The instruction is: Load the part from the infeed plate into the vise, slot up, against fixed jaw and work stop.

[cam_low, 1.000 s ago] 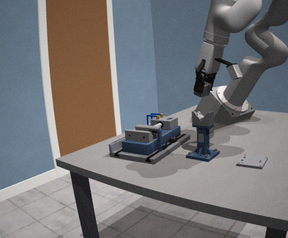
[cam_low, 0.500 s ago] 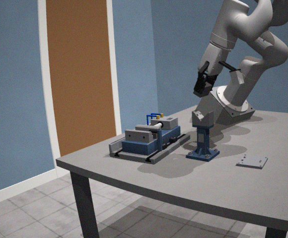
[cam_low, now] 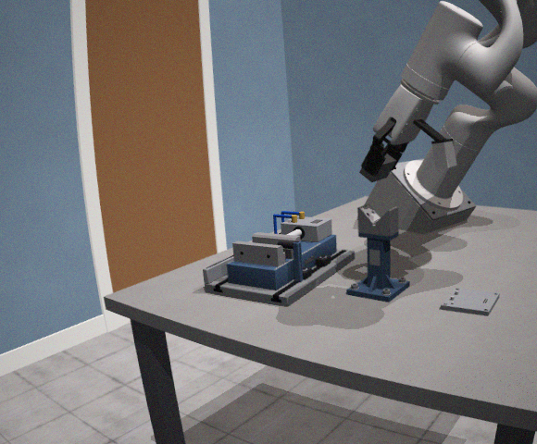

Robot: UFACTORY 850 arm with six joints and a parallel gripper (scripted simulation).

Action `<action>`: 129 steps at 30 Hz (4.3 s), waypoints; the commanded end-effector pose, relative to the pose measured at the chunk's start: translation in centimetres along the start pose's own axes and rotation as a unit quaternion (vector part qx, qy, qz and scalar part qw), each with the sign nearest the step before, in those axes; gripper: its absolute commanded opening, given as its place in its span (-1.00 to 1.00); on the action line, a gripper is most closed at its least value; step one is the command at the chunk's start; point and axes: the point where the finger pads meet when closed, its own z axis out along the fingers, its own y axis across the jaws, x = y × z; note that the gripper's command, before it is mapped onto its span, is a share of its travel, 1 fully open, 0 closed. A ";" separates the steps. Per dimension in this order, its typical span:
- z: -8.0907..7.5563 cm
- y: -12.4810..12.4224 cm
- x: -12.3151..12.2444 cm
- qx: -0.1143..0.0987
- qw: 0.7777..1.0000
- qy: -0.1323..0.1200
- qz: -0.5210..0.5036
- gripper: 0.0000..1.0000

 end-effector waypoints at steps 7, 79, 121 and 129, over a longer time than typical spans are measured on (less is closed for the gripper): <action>0.0 0.0 0.1 0.000 0.999 -0.040 0.000 -1.00; 0.1 0.1 0.3 0.000 0.995 -0.096 0.000 -1.00; 2.5 0.1 1.9 0.000 0.995 -0.096 0.000 -1.00; 3.3 0.1 2.5 0.000 0.995 -0.096 0.000 -1.00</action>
